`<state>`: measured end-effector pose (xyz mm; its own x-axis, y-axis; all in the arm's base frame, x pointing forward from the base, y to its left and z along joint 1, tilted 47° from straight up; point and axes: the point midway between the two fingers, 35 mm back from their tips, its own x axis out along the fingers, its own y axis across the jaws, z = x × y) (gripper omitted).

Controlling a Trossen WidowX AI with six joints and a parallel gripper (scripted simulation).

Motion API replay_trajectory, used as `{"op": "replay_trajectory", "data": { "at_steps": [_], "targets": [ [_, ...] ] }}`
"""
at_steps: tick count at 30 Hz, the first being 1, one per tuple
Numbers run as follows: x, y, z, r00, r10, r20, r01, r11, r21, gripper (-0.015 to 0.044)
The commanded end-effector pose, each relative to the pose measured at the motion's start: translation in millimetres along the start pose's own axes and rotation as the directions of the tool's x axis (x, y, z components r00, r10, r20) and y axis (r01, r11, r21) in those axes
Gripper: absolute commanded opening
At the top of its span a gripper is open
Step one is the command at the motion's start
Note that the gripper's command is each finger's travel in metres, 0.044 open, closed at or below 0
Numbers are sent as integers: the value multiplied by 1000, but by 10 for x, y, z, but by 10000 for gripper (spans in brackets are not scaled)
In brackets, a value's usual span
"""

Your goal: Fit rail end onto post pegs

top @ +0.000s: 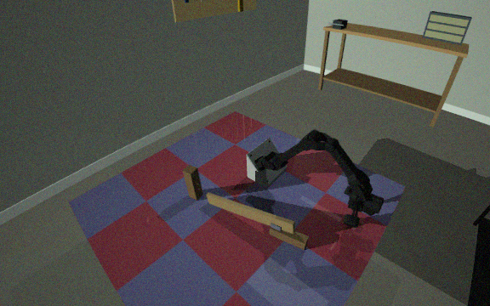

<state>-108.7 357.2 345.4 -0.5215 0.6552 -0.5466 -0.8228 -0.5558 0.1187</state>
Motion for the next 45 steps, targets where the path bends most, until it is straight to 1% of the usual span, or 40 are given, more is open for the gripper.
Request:
{"op": "replay_trajectory", "data": {
  "at_steps": [1,7,14,21,29,30,38,41,45],
  "targets": [
    [-215,-558,-46,988,-151,33,150,988,21,440],
    [-535,-1235,-205,942,-332,44,331,943,44,440],
    [-1044,-1929,-505,847,-531,26,529,847,56,440],
    [-1662,-2469,-914,715,-698,-24,699,714,41,440],
    [-2427,-2877,-1536,535,-836,-119,842,540,-5,440],
    [-2472,-2910,-1638,528,-838,-139,845,535,-15,440],
    [-2529,-3023,-2486,584,-754,-301,772,631,-84,440],
    [-2567,-2992,-3022,628,-682,-375,705,702,-96,440],
    [-2601,-2859,-3615,688,-589,-423,618,782,-84,440]
  ]
}}
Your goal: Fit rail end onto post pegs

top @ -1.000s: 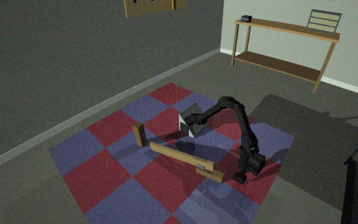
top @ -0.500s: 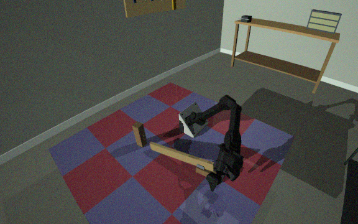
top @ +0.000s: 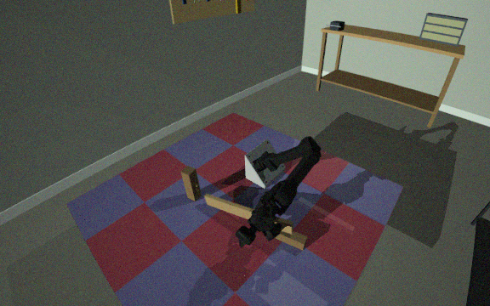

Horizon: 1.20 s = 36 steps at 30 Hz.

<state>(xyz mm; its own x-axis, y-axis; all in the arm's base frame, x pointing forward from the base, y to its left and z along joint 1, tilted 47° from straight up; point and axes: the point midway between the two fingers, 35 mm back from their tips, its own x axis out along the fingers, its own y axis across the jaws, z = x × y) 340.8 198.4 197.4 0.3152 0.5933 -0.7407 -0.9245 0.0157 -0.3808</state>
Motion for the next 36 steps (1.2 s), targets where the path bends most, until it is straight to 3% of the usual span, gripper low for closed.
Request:
{"op": "replay_trajectory", "data": {
  "at_steps": [1,8,16,36],
  "targets": [
    [125,176,-690,990,136,-40,-137,990,-36,440],
    [139,550,-1488,956,294,10,-293,954,-61,440],
    [5,1074,-2098,910,363,199,-354,932,-82,440],
    [104,1147,-2109,907,363,215,-354,932,-81,440]
  ]
}}
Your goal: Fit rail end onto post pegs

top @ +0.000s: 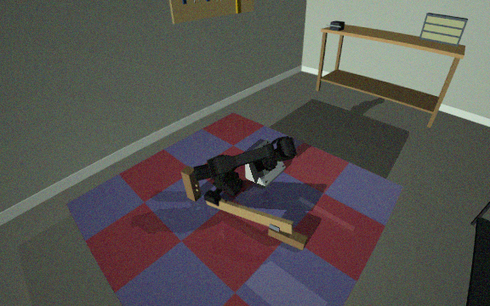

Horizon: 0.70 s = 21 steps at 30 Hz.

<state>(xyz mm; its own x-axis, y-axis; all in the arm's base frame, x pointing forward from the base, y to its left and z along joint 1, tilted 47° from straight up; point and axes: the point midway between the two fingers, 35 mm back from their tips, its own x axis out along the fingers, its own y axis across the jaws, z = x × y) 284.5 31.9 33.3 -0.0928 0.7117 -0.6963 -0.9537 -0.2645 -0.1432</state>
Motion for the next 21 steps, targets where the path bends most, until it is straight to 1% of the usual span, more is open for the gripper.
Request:
{"op": "replay_trajectory", "data": {
  "at_steps": [1,21],
  "targets": [
    [79,4,5,1000,1,7,-1,1000,7,440],
    [403,-4,6,1000,-1,7,1,1000,6,440]
  ]
}}
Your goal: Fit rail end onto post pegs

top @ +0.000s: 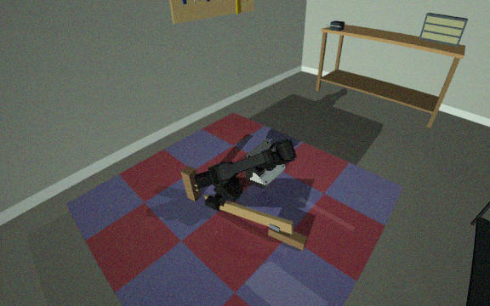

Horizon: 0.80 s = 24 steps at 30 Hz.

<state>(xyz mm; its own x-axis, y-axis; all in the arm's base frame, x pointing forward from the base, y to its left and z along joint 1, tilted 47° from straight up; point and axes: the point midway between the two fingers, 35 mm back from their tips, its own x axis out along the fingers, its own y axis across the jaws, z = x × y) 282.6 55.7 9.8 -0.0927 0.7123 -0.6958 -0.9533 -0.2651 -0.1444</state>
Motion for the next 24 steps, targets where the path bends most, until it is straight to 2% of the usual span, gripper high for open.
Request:
{"op": "replay_trajectory", "data": {
  "at_steps": [1,17,24],
  "targets": [
    [84,8,11,1000,0,7,0,1000,7,440],
    [311,25,30,1000,-1,11,1,1000,6,440],
    [311,25,30,1000,-1,11,1,1000,6,256]
  ]
}}
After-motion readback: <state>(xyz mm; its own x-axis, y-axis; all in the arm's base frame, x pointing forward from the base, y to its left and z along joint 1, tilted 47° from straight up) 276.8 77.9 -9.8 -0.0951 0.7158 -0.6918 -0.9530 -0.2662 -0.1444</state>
